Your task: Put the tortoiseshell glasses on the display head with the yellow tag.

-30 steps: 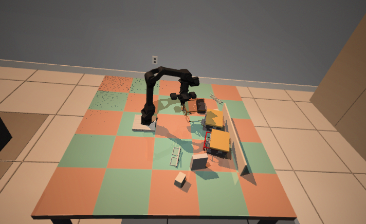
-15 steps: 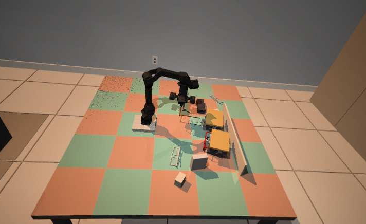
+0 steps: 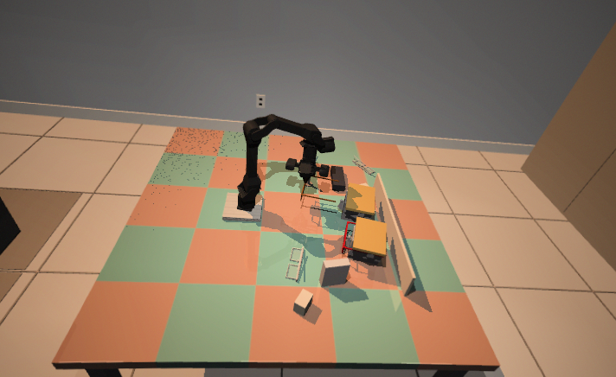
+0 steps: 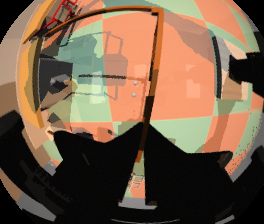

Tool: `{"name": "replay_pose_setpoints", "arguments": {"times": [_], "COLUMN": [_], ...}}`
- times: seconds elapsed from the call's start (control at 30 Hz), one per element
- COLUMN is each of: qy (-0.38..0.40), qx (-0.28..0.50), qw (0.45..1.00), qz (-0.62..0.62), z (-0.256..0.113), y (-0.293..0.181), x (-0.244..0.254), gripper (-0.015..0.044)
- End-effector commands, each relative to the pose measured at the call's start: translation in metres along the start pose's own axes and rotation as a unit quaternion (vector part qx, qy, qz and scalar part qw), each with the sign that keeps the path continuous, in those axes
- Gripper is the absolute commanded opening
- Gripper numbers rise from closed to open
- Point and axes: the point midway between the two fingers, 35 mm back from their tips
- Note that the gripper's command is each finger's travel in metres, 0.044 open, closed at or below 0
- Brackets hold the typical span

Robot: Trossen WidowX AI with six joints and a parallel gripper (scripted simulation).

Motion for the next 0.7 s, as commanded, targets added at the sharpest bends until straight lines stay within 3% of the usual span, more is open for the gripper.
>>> {"name": "replay_pose_setpoints", "arguments": {"times": [0.0, 0.67], "qy": [0.0, 0.001], "qx": [0.005, 0.011], "qw": [1.0, 1.0], "qz": [0.002, 0.002], "z": [0.005, 0.024], "y": [0.0, 0.002], "x": [0.0, 0.003], "gripper": [0.0, 0.0]}}
Point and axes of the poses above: the point midway between the two fingers, 35 mm back from their tips, its own z axis out along the fingers, its own x axis across the jaws, y = z × x, and after that the axes turned 4 degrees about -z, right-handed
